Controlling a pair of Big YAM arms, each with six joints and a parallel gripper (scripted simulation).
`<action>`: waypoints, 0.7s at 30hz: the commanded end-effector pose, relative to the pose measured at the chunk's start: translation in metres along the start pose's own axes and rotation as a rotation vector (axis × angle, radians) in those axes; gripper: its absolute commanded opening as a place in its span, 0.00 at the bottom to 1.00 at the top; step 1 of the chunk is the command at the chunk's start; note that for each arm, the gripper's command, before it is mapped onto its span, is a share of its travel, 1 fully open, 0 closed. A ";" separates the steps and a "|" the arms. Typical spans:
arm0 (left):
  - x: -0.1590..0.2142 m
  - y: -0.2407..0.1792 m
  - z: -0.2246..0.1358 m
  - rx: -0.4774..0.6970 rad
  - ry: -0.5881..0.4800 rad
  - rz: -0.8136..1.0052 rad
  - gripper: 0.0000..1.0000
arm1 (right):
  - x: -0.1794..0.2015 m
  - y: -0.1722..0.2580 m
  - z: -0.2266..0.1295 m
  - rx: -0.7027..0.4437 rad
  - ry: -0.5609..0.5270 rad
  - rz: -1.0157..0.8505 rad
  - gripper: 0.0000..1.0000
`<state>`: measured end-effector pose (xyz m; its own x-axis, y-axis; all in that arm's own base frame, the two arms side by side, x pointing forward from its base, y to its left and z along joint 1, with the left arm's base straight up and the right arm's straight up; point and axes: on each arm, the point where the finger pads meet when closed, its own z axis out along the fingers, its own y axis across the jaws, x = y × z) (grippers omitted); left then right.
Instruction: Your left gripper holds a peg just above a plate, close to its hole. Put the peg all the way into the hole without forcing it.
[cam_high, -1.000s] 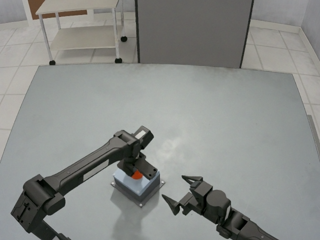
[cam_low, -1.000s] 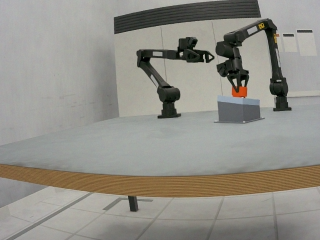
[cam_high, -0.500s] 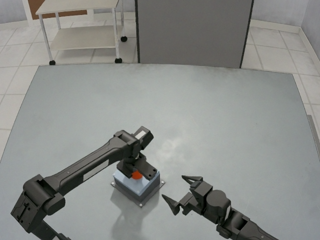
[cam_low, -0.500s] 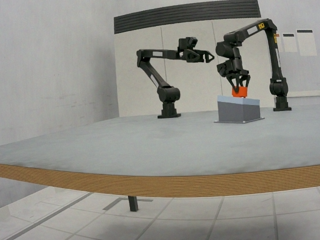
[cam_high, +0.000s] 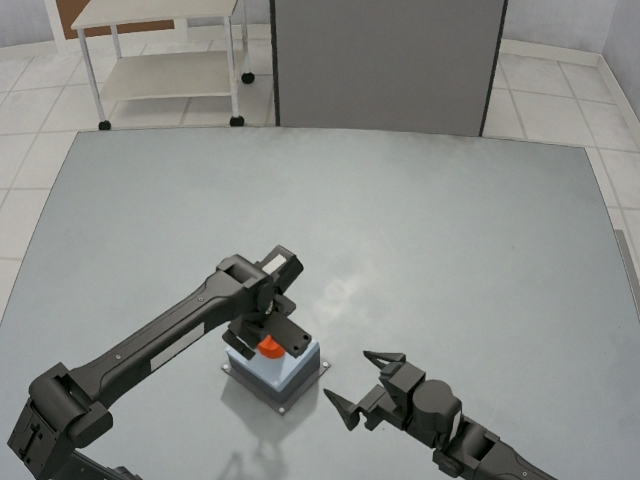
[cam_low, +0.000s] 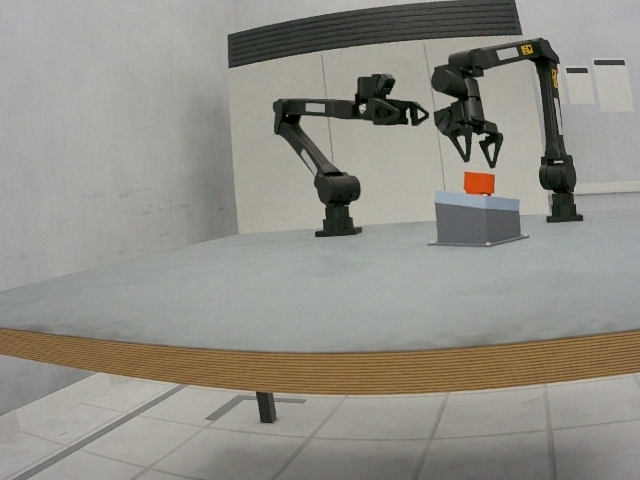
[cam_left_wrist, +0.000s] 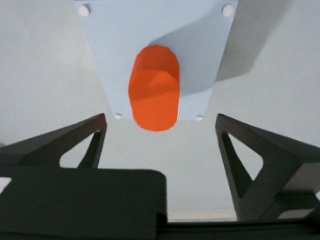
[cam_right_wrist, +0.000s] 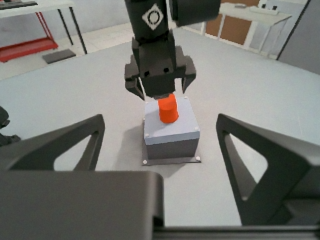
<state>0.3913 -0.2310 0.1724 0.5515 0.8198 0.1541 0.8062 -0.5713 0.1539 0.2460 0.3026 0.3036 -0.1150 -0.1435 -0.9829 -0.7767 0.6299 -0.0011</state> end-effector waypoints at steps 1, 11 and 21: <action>-0.001 0.025 -0.030 -0.056 0.001 -0.017 1.00 | -0.023 0.000 0.000 0.001 -0.041 0.001 1.00; 0.001 0.024 -0.097 -0.087 0.000 -0.021 1.00 | -0.023 0.000 0.000 0.001 -0.041 0.001 1.00; 0.004 0.028 -0.092 -0.011 0.001 -0.020 1.00 | -0.023 0.000 0.000 0.001 -0.041 0.001 1.00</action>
<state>0.3849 -0.2407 0.2490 0.5530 0.8194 0.1510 0.8075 -0.5717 0.1454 0.2460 0.3026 0.3036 -0.1150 -0.1435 -0.9829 -0.7767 0.6299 -0.0011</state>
